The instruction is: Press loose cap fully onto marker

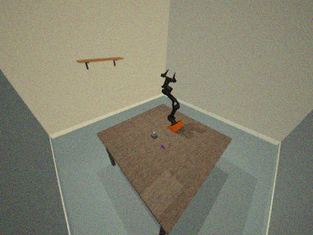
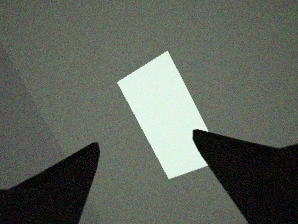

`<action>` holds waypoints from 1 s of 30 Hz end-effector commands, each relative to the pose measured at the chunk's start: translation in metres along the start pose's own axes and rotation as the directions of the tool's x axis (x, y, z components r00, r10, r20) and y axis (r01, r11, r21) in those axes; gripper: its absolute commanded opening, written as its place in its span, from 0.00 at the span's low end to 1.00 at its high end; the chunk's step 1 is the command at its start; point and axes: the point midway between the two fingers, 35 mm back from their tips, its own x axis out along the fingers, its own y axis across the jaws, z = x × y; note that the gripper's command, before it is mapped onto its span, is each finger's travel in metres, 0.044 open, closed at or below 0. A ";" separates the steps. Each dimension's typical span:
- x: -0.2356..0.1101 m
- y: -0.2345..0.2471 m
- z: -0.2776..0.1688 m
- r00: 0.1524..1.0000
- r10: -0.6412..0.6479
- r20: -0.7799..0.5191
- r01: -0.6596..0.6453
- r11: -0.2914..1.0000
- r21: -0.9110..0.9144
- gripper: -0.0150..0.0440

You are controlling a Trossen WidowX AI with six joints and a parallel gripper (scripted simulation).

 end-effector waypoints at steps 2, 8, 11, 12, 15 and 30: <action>0.000 -0.006 0.010 1.000 -0.017 0.024 0.017 1.000 -0.006 0.84; -0.017 -0.059 0.089 0.958 -0.172 0.227 0.183 0.983 -0.026 0.66; -0.036 -0.089 0.124 0.914 -0.259 0.311 0.281 0.959 -0.028 0.66; -0.044 -0.100 0.133 0.898 -0.292 0.330 0.320 0.947 -0.033 0.66; -0.072 -0.132 0.160 0.836 -0.390 0.385 0.435 0.900 -0.033 0.66; -0.235 -0.257 0.228 0.394 -0.721 0.570 0.792 0.581 0.188 0.66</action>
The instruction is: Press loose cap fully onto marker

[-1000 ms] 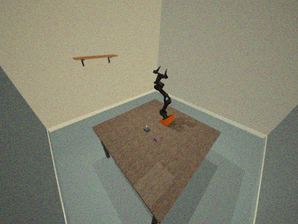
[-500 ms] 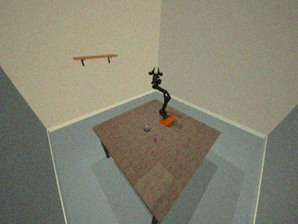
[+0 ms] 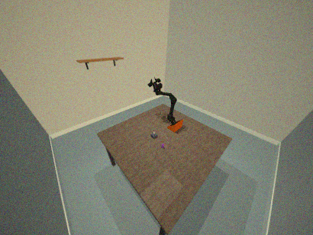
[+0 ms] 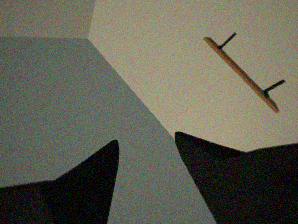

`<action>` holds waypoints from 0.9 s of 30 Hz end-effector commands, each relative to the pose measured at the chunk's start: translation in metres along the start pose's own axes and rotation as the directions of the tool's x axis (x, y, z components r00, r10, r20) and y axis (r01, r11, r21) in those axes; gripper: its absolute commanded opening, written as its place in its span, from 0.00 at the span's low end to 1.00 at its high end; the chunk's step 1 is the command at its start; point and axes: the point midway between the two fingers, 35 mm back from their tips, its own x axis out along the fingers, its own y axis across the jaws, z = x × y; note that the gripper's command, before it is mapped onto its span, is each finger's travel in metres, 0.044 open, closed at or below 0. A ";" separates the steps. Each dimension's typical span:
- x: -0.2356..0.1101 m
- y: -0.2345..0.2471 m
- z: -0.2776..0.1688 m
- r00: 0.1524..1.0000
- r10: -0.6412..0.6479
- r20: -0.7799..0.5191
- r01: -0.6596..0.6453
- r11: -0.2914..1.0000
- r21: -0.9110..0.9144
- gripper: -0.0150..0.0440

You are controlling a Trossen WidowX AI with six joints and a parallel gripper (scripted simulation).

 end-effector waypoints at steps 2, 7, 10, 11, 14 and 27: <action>-0.001 -0.054 0.011 0.988 -0.149 0.031 0.148 0.989 0.009 0.66; -0.009 -0.105 0.015 0.956 -0.291 0.047 0.290 0.957 0.022 0.66; -0.019 -0.139 0.017 0.922 -0.382 0.062 0.382 0.924 0.020 0.66; -0.024 -0.152 0.017 0.906 -0.418 0.065 0.417 0.909 0.020 0.66; -0.044 -0.196 0.015 0.841 -0.536 0.071 0.536 0.844 0.016 0.66; -0.177 -0.336 -0.035 0.434 -0.901 -0.012 0.895 0.433 -0.106 0.66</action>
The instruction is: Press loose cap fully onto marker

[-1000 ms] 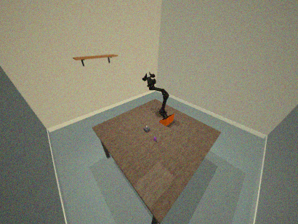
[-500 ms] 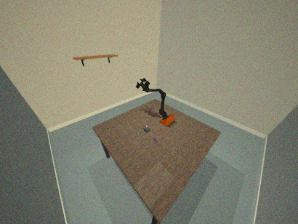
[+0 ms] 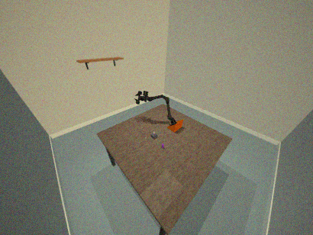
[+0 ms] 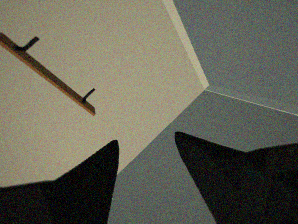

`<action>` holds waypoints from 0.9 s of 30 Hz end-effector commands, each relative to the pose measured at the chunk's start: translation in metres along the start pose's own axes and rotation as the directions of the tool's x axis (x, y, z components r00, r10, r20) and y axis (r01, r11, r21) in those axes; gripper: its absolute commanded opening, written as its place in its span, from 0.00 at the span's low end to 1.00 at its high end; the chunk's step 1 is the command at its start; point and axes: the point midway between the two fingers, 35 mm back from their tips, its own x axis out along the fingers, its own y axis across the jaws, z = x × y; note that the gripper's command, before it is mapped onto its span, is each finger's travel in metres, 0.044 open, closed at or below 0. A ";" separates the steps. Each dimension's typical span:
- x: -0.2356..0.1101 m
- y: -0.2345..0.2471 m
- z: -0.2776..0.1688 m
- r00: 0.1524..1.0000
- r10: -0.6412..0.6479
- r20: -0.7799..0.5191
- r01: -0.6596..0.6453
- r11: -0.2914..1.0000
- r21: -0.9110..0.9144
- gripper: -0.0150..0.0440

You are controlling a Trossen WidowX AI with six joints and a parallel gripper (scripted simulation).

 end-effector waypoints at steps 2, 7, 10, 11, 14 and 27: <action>-0.001 -0.064 -0.028 0.982 -0.182 -0.047 0.178 0.982 -0.069 0.66; -0.011 -0.118 -0.061 0.939 -0.323 -0.118 0.300 0.937 -0.180 0.66; -0.024 -0.161 -0.081 0.889 -0.437 -0.137 0.400 0.886 -0.235 0.66; -0.029 -0.175 -0.087 0.869 -0.473 -0.142 0.430 0.866 -0.255 0.66; -0.049 -0.215 -0.107 0.803 -0.574 -0.157 0.508 0.799 -0.322 0.66; -0.181 -0.350 -0.180 0.457 -0.876 -0.153 0.616 0.436 -0.655 0.66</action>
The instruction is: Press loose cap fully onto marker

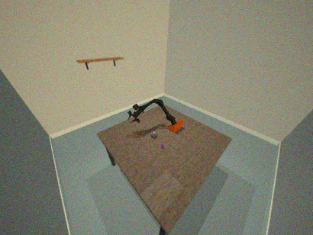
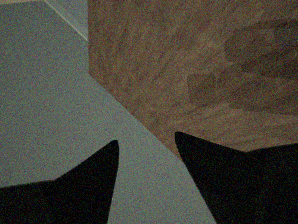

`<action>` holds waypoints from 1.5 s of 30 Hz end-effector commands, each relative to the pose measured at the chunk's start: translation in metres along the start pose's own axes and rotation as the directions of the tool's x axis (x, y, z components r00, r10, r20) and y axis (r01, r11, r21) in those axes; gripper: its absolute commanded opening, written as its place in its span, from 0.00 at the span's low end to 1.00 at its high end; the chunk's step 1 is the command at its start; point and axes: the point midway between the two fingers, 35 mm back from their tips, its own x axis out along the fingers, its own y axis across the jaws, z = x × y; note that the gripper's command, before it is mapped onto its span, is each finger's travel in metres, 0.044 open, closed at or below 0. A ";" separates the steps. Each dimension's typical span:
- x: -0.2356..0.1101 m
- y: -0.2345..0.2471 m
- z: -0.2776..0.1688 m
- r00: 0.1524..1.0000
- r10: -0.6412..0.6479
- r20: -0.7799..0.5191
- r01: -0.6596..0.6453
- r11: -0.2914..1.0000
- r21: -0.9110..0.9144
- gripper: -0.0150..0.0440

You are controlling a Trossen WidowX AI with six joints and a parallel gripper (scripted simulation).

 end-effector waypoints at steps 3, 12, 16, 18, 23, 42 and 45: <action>0.006 -0.063 -0.072 0.976 -0.202 -0.082 0.184 0.965 -0.190 0.66; -0.024 -0.181 -0.170 0.849 -0.521 -0.093 0.385 0.729 -0.566 0.66; -0.050 -0.233 -0.200 0.779 -0.626 -0.037 0.413 0.557 -0.721 0.66; -0.067 -0.261 -0.212 0.741 -0.671 0.007 0.409 0.444 -0.797 0.66; -0.115 -0.327 -0.230 0.661 -0.733 0.159 0.350 0.115 -0.930 0.66; -0.146 -0.412 -0.225 0.625 -0.693 0.359 0.267 -0.242 -0.933 0.66; -0.137 -0.420 -0.219 0.626 -0.692 0.360 0.268 -0.243 -0.932 0.66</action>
